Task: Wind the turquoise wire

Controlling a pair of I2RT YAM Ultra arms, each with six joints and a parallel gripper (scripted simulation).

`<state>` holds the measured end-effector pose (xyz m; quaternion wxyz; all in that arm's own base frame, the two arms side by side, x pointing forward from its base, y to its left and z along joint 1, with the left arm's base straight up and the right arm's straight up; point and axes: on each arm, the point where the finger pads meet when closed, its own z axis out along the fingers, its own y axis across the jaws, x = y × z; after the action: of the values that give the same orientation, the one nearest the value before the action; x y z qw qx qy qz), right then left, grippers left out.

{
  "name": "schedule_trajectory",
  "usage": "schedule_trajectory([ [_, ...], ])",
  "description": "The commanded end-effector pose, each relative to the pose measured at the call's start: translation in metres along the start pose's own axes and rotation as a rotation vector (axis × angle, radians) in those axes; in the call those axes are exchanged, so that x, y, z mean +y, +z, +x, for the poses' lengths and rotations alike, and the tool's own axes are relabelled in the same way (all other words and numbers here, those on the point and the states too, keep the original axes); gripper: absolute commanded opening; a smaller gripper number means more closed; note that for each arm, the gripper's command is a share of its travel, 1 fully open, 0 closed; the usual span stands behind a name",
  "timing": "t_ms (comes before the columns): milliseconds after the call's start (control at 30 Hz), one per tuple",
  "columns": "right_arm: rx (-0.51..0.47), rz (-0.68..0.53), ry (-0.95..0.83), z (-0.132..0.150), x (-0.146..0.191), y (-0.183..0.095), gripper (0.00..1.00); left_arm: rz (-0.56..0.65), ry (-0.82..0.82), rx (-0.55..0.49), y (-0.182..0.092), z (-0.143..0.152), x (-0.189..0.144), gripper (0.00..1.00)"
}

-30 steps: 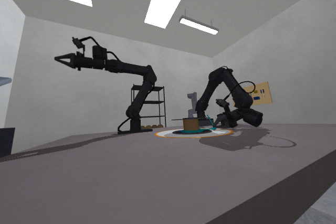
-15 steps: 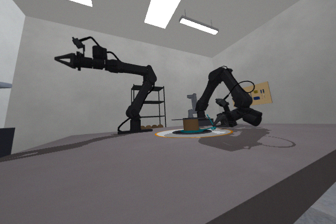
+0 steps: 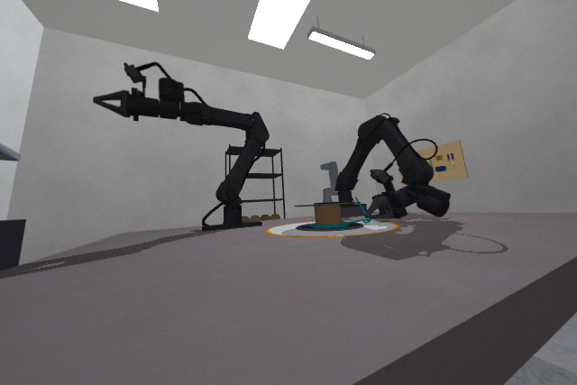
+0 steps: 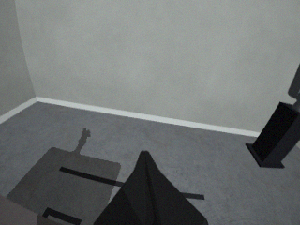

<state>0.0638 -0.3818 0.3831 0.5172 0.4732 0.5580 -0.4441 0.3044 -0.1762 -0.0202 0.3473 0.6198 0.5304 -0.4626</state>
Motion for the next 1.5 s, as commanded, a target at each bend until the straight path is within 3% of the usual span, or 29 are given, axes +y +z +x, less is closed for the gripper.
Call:
schedule_trajectory([
  [0, -0.071, -0.068, 0.004, -0.024, 0.024, -0.008, 0.0, -0.011, 0.023, 0.011, -0.005, -0.004, -0.001, 0.0],
  [133, -0.071, -0.191, -0.001, -0.024, 0.071, -0.014, 0.0, -0.011, 0.023, 0.011, -0.005, -0.004, -0.001, 0.0],
  [267, -0.071, -0.38, -0.007, -0.023, 0.14, -0.035, 0.0, -0.011, 0.023, 0.011, -0.005, -0.004, -0.001, 0.0],
  [333, -0.071, -0.38, -0.007, -0.023, 0.14, -0.035, 0.0, -0.011, 0.023, 0.011, -0.005, -0.004, -0.001, 0.0],
  [400, -0.071, -0.496, -0.011, -0.021, 0.18, -0.054, 0.0, -0.011, 0.023, 0.011, -0.005, -0.004, -0.001, 0.0],
  [600, -0.069, -0.875, -0.025, -0.016, 0.291, -0.145, 0.0, -0.011, 0.023, 0.011, -0.005, -0.004, -0.001, 0.0],
  [800, -0.065, -1.255, -0.039, -0.007, 0.36, -0.271, 0.0, -0.011, 0.023, 0.011, -0.005, -0.004, -0.001, 0.0],
  [833, -0.064, -1.319, -0.041, -0.006, 0.367, -0.294, 0.0, -0.011, 0.023, 0.011, -0.005, -0.004, -0.001, 0.0],
  [900, -0.064, -1.319, -0.041, -0.006, 0.367, -0.294, 0.0, -0.011, 0.023, 0.011, -0.005, -0.004, -0.001, 0.0],
  [1067, -0.059, -1.635, -0.053, 0.003, 0.378, -0.414, 0.0, -0.011, 0.023, 0.011, -0.005, -0.004, -0.001, 0.0],
  [1233, -0.053, -1.947, -0.065, 0.011, 0.351, -0.529, 0.0, -0.011, 0.023, 0.011, -0.005, -0.004, -0.001, 0.0],
  [1367, -0.05, -2.054, -0.069, 0.014, 0.334, -0.566, 0.0, -0.011, 0.023, 0.011, -0.005, -0.004, -0.001, 0.0],
  [1467, -0.05, -2.071, -0.069, 0.014, 0.331, -0.572, 0.0, -0.011, 0.023, 0.011, -0.005, -0.004, -0.001, 0.0],
])
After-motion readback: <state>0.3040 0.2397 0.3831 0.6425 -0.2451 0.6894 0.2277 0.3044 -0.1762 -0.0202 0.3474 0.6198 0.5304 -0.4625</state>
